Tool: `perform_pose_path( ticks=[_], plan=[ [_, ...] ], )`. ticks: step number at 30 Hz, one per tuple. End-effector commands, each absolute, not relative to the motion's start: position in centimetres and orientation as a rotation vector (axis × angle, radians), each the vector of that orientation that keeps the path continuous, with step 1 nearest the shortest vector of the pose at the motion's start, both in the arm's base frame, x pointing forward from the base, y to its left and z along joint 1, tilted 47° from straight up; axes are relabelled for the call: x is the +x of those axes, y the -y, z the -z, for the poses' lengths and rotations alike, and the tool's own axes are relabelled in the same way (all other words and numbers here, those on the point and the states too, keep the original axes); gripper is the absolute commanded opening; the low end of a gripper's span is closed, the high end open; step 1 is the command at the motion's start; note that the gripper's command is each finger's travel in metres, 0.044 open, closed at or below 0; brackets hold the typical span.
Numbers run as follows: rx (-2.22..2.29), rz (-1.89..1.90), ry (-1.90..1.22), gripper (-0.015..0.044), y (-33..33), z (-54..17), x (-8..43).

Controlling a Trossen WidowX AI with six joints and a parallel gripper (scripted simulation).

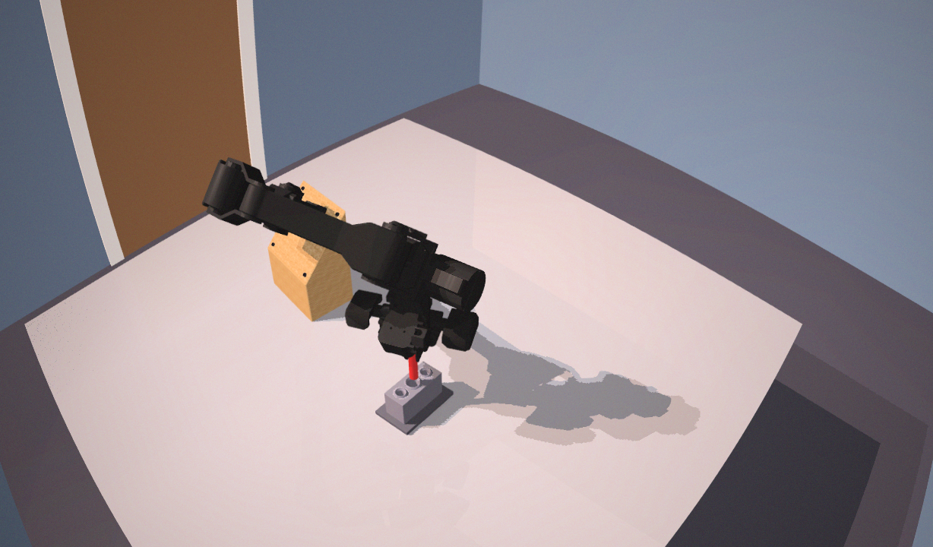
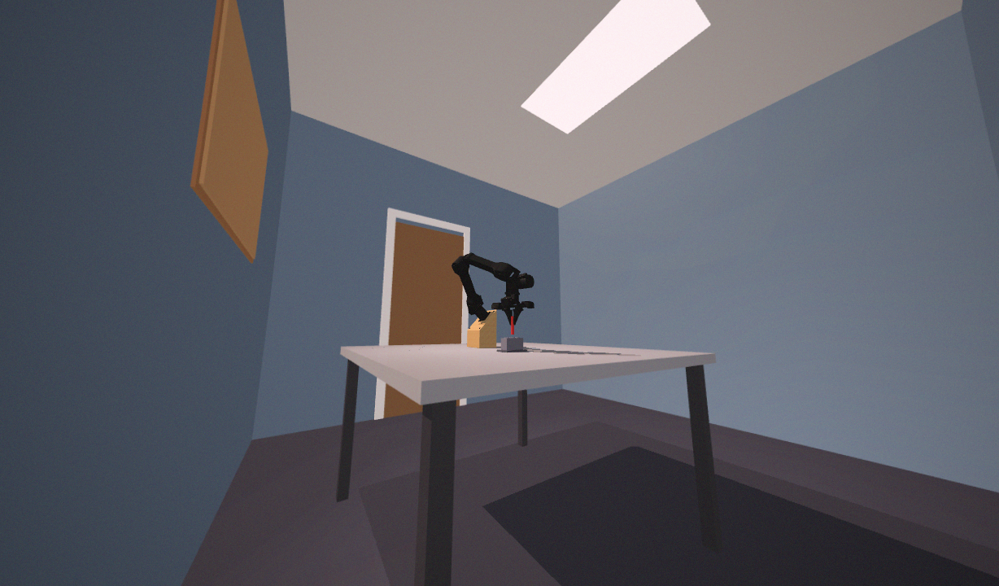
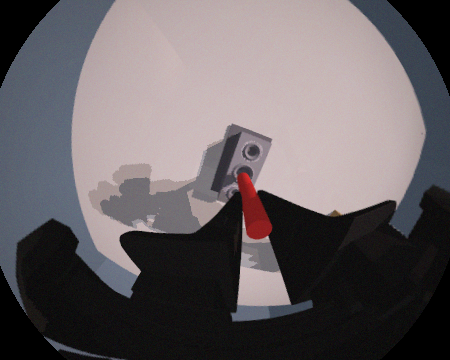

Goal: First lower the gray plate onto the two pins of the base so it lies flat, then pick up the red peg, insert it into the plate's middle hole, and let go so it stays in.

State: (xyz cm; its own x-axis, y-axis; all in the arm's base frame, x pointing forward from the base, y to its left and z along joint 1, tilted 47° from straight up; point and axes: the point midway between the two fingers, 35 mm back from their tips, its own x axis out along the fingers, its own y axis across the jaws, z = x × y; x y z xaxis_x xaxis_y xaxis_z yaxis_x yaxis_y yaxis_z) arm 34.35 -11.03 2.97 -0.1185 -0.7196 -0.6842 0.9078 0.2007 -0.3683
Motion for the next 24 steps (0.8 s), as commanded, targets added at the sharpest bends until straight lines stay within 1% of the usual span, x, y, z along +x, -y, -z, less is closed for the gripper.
perform_pose_path(
  ticks=[1, 24],
  plan=[
    [0.251, 1.414, -0.942, 0.0, 11.07, -2.93, 34.32],
    [0.256, 1.411, -0.942, 0.0, 11.2, -2.78, 34.32]
  ],
)
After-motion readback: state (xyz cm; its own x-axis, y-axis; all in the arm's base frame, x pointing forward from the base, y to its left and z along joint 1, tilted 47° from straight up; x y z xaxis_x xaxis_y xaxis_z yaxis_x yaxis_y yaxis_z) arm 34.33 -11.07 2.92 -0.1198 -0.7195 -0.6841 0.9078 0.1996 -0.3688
